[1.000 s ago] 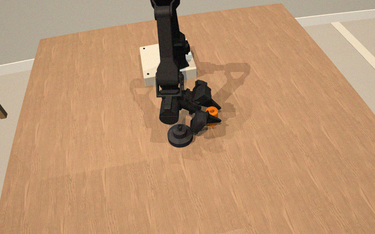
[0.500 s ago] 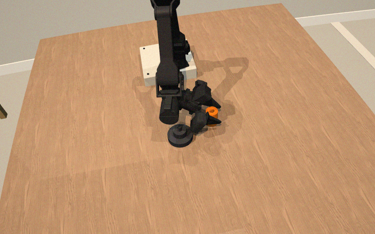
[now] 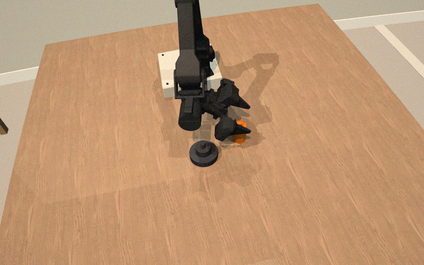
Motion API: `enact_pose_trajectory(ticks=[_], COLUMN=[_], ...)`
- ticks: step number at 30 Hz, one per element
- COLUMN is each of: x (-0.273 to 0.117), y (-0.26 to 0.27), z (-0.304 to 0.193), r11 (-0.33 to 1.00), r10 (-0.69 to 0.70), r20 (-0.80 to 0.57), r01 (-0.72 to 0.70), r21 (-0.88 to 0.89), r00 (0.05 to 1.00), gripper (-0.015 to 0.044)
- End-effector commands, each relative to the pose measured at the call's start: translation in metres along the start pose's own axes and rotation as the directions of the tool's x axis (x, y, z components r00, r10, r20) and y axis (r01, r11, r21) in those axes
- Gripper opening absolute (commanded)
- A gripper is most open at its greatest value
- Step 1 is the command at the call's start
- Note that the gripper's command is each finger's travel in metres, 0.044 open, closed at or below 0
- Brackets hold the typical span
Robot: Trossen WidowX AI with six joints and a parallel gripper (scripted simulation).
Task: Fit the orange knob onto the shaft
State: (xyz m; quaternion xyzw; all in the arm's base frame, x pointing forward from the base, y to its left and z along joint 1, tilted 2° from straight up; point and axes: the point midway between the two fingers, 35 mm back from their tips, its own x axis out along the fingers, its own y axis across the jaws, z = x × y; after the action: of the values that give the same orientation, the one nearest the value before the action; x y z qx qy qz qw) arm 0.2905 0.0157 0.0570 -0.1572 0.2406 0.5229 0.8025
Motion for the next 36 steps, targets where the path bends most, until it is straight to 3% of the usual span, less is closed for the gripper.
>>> enact_pose_trajectory(ticks=[1,5,9,12,16,18,28,32,36], x=[-0.019,-0.018,-0.008,-0.011,-0.027,-0.031,-0.031,-0.031,-0.030], y=[-0.001,-0.001,0.002,0.004,0.001,0.000,0.000,0.000,0.000], z=[0.031,0.031,0.028,0.030,0.046,0.051,0.051,0.050,0.050], r11=[1.000,1.000,0.997,0.997,1.000,0.999,0.999,0.945,0.754], r10=[-0.016,-0.012,0.061,0.073,-0.008,-0.032,-0.032,-0.032,-0.032], r20=[0.003,-0.011,-0.309,-0.565,-0.814,-0.844,-0.844,-0.844,-0.844], r01=[0.016,0.011,-0.044,-0.038,0.009,0.018,0.031,0.291,0.567], r21=[-0.023,-0.019,0.064,0.075,-0.004,-0.027,-0.018,0.149,0.331], r00=[1.000,1.000,0.949,0.822,0.581,0.536,0.536,0.536,0.536], gripper=[0.0440,0.0440,0.0440,0.0440,0.0440,0.0440,0.0440,0.0440,0.0440])
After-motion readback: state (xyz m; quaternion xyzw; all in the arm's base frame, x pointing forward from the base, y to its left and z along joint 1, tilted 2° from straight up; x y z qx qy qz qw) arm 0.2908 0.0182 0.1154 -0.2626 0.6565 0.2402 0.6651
